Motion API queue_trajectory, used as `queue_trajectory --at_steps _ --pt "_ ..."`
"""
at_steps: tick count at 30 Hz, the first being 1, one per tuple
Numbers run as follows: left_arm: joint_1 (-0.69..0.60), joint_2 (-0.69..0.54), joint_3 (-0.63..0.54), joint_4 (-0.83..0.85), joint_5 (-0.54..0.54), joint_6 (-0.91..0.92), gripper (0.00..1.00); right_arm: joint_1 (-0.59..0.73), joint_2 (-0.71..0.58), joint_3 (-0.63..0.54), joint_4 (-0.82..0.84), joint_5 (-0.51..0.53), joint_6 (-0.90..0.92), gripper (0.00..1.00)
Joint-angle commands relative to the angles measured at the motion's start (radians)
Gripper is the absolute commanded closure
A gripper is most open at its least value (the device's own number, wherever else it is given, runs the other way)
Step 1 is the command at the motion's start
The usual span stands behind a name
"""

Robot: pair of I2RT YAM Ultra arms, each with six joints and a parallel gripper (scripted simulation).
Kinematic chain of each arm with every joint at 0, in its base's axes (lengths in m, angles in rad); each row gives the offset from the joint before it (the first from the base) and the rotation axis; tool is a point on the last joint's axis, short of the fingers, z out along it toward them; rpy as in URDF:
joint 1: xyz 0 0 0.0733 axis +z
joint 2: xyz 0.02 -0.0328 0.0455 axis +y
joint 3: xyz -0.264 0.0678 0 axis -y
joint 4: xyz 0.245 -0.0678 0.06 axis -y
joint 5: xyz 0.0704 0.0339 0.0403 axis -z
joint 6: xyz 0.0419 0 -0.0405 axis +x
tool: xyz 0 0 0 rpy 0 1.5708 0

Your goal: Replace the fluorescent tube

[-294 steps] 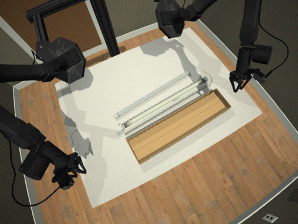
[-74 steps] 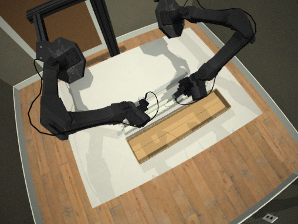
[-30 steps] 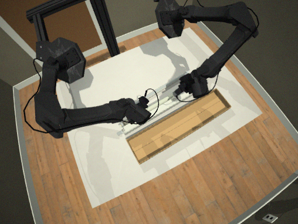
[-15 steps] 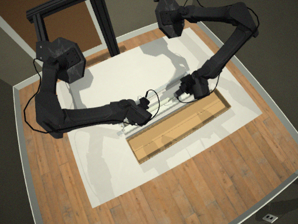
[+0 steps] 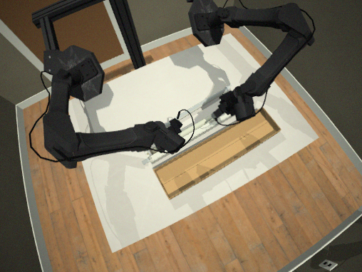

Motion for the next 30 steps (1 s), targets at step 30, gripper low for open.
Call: queue_trajectory --at_steps 30 --pt "0.001 0.044 0.167 -0.113 0.047 0.042 0.89 -0.001 0.062 0.171 -0.120 -0.044 -0.011 0.89"
